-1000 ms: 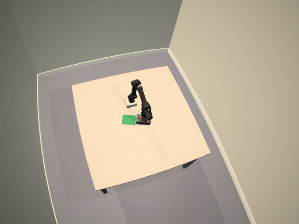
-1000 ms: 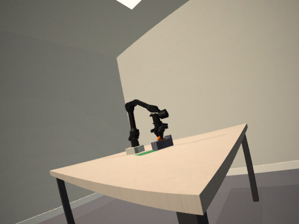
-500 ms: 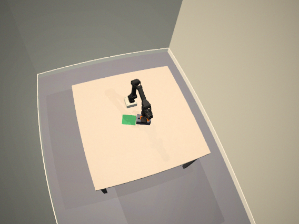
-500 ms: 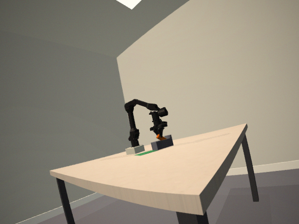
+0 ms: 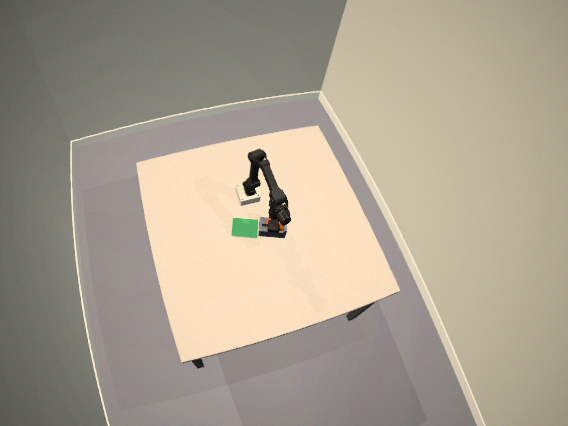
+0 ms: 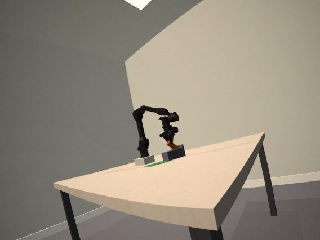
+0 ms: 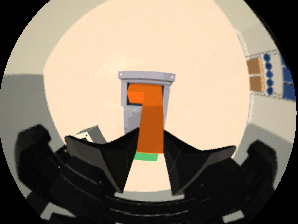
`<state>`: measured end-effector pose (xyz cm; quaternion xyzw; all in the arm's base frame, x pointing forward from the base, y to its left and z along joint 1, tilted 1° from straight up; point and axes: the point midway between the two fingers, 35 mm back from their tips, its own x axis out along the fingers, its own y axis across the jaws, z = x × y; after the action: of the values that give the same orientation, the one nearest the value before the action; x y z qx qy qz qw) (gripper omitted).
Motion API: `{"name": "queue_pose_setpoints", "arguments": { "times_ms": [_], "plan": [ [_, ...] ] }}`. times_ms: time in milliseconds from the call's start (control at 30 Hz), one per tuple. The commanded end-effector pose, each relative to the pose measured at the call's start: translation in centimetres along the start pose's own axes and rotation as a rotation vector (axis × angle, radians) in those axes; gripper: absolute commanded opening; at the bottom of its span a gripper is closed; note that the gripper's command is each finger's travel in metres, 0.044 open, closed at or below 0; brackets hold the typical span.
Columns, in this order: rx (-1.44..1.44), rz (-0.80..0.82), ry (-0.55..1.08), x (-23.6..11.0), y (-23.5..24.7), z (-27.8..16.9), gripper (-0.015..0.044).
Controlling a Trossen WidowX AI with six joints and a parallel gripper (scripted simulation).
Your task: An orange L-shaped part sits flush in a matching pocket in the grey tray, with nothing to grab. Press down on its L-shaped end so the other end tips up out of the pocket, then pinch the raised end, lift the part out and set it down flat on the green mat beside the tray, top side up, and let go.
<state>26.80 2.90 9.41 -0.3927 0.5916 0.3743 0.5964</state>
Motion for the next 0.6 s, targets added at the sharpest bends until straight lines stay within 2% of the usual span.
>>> {"name": "queue_pose_setpoints", "arguments": {
  "times_ms": [0,567],
  "plan": [
    [-0.003,-0.007,-0.008,-0.8,-0.2,0.2,0.0],
    [-0.003,-0.007,-0.008,-3.6,-0.1,0.1,0.0]
  ]
}}
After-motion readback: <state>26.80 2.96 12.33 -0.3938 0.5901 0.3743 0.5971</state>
